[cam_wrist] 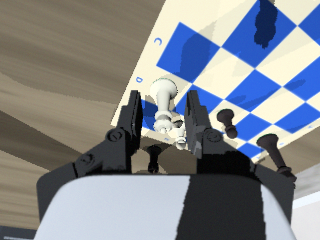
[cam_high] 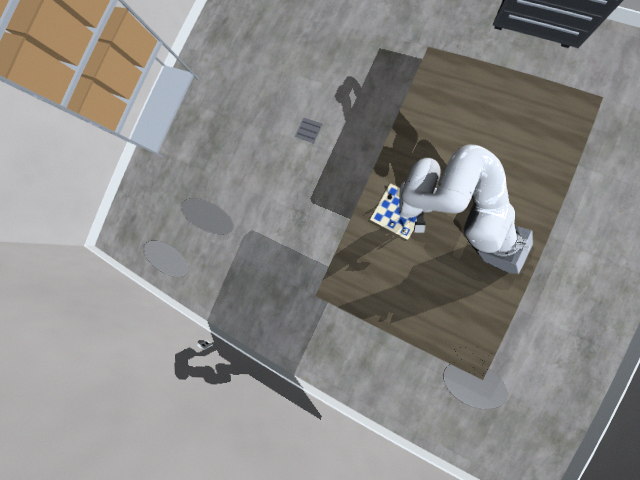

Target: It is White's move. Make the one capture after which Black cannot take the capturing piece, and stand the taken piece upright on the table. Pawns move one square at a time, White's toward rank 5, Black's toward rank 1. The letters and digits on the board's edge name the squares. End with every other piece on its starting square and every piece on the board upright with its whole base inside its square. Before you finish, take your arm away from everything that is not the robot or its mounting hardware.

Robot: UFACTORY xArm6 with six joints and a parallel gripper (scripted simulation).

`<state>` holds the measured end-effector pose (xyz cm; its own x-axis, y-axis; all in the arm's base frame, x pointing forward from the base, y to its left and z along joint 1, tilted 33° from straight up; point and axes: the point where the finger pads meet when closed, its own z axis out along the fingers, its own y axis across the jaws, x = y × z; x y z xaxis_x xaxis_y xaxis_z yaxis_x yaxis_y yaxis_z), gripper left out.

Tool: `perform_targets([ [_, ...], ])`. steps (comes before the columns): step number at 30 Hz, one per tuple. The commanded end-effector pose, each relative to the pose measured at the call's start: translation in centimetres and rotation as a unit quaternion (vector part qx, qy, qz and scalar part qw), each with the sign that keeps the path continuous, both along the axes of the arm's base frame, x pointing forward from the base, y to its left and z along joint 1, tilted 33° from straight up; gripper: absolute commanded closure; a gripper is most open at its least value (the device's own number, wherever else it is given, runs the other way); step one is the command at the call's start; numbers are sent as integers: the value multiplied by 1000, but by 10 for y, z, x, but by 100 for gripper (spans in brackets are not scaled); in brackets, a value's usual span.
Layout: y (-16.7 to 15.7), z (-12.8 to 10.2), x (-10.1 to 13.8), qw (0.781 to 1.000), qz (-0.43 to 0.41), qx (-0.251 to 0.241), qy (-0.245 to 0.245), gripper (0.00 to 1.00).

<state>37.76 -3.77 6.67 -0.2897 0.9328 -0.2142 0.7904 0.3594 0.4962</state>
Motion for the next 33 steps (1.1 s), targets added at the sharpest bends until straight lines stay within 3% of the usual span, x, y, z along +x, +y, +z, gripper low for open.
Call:
perform_targets([
  [1,0,0,0,1000,-3,-5,-3,58],
  [14,0,0,0,1000,-3,-5,-3,58],
  [15,0,0,0,1000,-3,-5,-3,100],
  [33,0,0,0,1000,-3,-5,-3,100],
])
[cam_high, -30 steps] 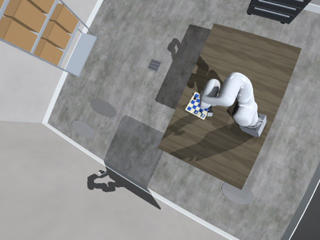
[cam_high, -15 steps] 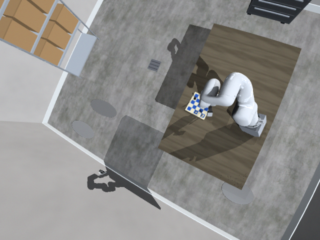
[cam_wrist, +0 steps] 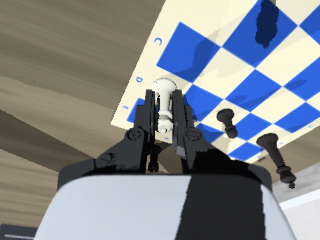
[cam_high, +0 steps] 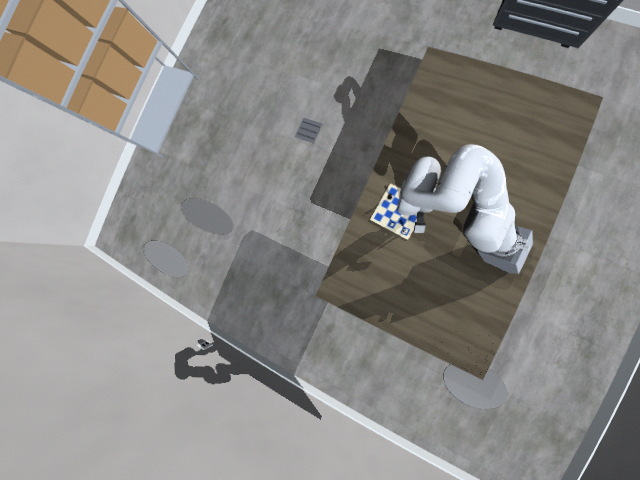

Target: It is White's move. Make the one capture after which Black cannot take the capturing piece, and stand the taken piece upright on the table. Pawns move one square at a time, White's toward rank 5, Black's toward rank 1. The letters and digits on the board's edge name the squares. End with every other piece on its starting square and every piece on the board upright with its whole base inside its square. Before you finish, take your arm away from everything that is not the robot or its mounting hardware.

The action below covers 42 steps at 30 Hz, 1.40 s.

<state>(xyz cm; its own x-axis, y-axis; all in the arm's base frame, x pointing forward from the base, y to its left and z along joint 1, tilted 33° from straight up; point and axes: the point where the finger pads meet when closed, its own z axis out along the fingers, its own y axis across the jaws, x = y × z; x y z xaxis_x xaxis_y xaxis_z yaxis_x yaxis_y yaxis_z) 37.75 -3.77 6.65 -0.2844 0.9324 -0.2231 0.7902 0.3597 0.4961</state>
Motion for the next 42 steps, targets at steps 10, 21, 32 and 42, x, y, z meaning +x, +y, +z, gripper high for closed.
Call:
perform_targets([
  [10,0,1,0,1000,0,-1,-1,100],
  [21,0,1,0,1000,0,-1,-1,100],
  [32,0,5,-3,1000,0,0,-1,100],
  [42,1,14,-8,1000,0,0,-1,100],
])
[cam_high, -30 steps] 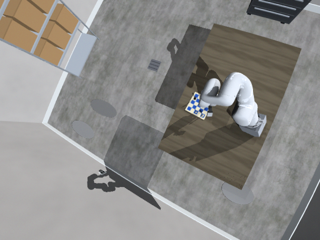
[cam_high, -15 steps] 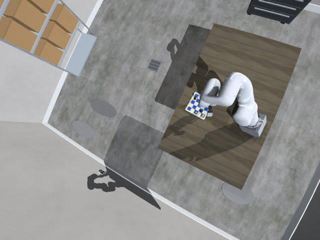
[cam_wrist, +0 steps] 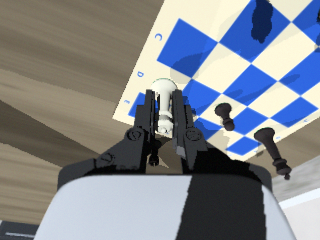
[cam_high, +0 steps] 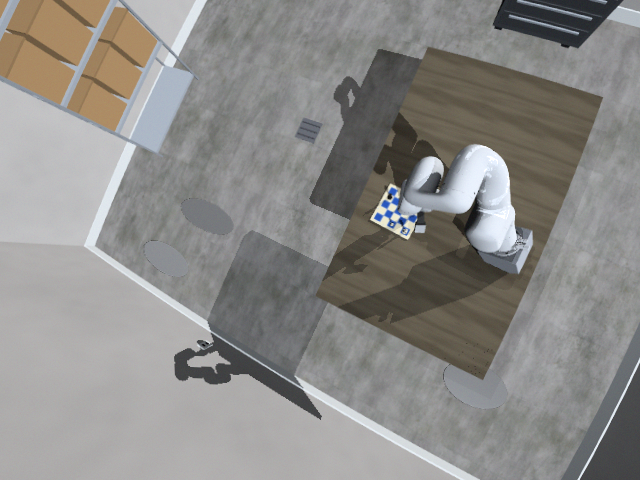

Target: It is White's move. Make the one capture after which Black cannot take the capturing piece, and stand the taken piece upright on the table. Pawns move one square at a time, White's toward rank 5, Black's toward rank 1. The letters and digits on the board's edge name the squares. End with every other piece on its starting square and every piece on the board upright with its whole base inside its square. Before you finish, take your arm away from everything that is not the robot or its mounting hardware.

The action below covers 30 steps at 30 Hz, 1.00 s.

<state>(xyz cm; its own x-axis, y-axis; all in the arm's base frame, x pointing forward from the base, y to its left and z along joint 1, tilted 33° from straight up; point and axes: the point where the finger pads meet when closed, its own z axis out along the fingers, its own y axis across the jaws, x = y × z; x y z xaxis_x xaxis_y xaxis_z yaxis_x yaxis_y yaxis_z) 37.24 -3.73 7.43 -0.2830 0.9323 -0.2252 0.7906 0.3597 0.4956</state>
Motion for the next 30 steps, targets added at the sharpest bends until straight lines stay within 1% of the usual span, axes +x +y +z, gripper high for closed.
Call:
perform_targets([
  [1,0,7,-4,1000,0,1,-1,100],
  [30,2,23,-12,1000,1,1,-1,100],
])
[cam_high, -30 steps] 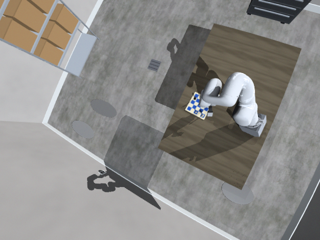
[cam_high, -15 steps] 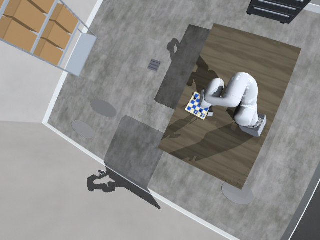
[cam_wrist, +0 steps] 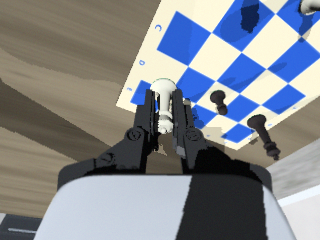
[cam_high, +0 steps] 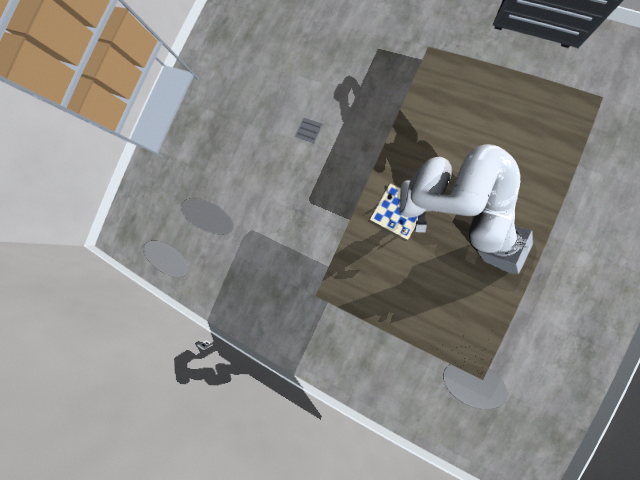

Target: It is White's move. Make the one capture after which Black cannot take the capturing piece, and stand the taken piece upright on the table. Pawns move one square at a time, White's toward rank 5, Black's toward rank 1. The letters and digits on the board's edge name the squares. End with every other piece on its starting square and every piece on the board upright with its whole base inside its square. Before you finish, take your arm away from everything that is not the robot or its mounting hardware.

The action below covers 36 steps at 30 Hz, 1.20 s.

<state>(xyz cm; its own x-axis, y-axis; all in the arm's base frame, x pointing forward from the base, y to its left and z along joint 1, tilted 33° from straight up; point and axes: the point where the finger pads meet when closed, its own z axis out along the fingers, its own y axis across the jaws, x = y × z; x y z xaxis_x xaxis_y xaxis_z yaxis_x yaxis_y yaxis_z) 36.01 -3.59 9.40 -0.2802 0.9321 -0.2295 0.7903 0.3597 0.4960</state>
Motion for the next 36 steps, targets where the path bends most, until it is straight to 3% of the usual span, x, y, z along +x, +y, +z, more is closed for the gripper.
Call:
perform_targets([
  [1,1,3,0,1000,2,4,0,100],
  [36,1,20,-13,1000,2,3,1,100],
])
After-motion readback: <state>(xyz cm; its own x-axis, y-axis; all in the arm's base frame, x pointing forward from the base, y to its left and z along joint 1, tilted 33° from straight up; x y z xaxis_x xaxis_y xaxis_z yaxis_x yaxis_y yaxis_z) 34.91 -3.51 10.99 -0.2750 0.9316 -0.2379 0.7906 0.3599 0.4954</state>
